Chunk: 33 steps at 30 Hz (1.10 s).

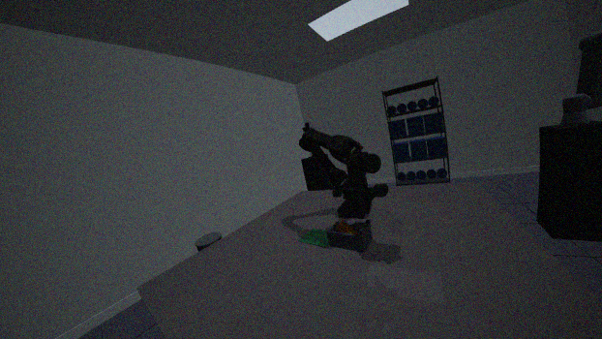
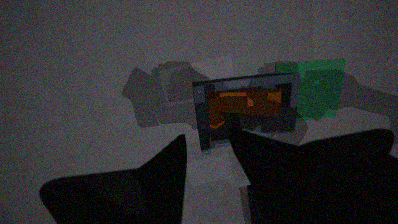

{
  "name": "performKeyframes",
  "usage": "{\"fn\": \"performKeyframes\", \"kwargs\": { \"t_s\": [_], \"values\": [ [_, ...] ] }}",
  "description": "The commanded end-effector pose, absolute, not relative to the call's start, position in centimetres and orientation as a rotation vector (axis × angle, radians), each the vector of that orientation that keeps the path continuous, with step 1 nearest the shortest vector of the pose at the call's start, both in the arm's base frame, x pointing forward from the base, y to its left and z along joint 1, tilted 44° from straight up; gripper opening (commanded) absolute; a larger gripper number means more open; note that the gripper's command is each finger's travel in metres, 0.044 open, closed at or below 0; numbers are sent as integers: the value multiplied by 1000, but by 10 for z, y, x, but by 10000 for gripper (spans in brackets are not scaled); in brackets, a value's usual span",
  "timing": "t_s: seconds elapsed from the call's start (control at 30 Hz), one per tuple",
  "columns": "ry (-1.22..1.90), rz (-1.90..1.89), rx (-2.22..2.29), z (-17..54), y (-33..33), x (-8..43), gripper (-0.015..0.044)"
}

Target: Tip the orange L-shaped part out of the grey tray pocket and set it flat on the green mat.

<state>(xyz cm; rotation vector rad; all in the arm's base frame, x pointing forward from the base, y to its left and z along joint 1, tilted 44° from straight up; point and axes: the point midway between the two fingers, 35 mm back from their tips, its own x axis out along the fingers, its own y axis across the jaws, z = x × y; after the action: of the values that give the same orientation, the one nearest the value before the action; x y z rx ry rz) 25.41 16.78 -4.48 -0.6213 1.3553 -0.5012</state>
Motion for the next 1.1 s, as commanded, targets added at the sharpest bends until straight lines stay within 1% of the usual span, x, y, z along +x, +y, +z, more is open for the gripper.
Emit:
{"fn": "performKeyframes", "kwargs": {
  "t_s": [0.0,0.87,1.0,1.07],
  "values": [
    [1365,-513,-616,-35,171,251,180],
    [1347,-493,-612,-34,175,253,180],
    [1391,-403,-727,-30,170,255,280],
    [1433,-305,-846,-25,165,257,280]
  ]
}}
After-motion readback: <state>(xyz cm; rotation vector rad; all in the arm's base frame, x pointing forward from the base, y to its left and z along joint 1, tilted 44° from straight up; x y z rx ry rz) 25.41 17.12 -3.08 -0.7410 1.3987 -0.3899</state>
